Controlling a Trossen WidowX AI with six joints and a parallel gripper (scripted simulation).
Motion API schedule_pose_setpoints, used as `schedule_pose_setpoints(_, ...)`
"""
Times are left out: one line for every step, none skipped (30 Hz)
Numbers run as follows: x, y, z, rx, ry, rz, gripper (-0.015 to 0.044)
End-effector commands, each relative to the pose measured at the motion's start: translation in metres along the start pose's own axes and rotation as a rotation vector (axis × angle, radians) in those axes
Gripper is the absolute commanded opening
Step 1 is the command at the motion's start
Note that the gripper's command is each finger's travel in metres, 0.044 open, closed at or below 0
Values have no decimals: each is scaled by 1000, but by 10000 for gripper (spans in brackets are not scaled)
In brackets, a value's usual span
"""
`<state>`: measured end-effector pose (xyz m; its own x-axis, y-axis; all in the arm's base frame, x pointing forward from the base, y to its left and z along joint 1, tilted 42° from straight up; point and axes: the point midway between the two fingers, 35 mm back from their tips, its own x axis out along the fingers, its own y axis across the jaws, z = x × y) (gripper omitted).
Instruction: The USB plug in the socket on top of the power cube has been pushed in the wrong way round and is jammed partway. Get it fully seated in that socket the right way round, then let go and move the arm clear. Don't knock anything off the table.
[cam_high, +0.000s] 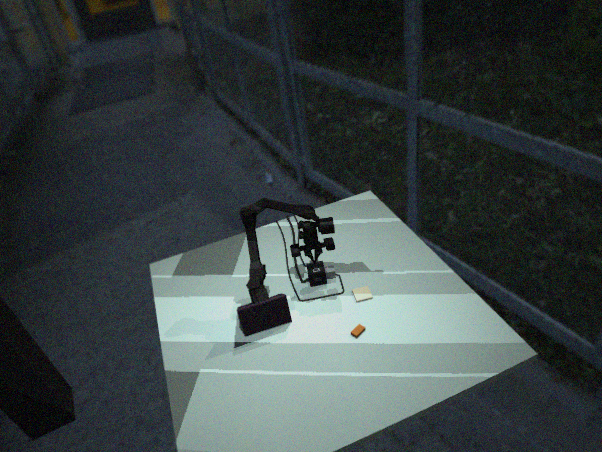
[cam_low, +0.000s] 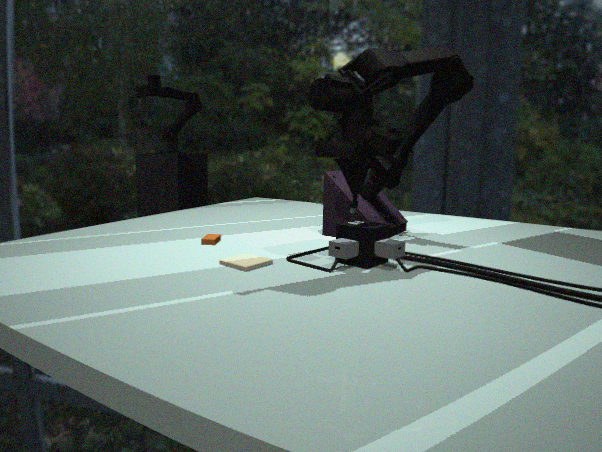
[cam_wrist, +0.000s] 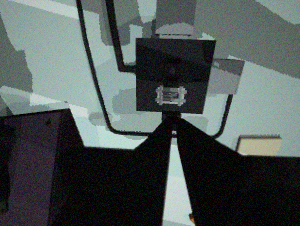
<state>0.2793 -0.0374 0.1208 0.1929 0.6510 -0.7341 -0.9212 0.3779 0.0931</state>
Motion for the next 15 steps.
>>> schedule_pose_setpoints(1,0,0,1,-7,-1,0)
schedule_pose_setpoints(1,0,1,1,-8,-1,0)
schedule_pose_setpoints(1,0,1,1,-9,-1,0)
schedule_pose_setpoints(1,0,1,1,-9,-1,0)
schedule_pose_setpoints(1,0,1,1,-10,-2,0)
schedule_pose_setpoints(1,0,1,1,-11,-2,0)
schedule_pose_setpoints(1,0,1,1,-12,-2,0)
schedule_pose_setpoints(2,0,1,1,-13,-2,0)
schedule_pose_setpoints(2,-1,1,1,-14,-2,0)
schedule_pose_setpoints(2,-1,1,1,-14,-2,0)
schedule_pose_setpoints(2,-1,1,1,-15,-2,0)
schedule_pose_setpoints(2,-1,1,1,-16,-2,0)
schedule_pose_setpoints(2,-1,1,1,-17,-2,0)
schedule_pose_setpoints(2,-1,1,1,-18,-2,0)
schedule_pose_setpoints(2,-1,1,1,-18,-2,0)
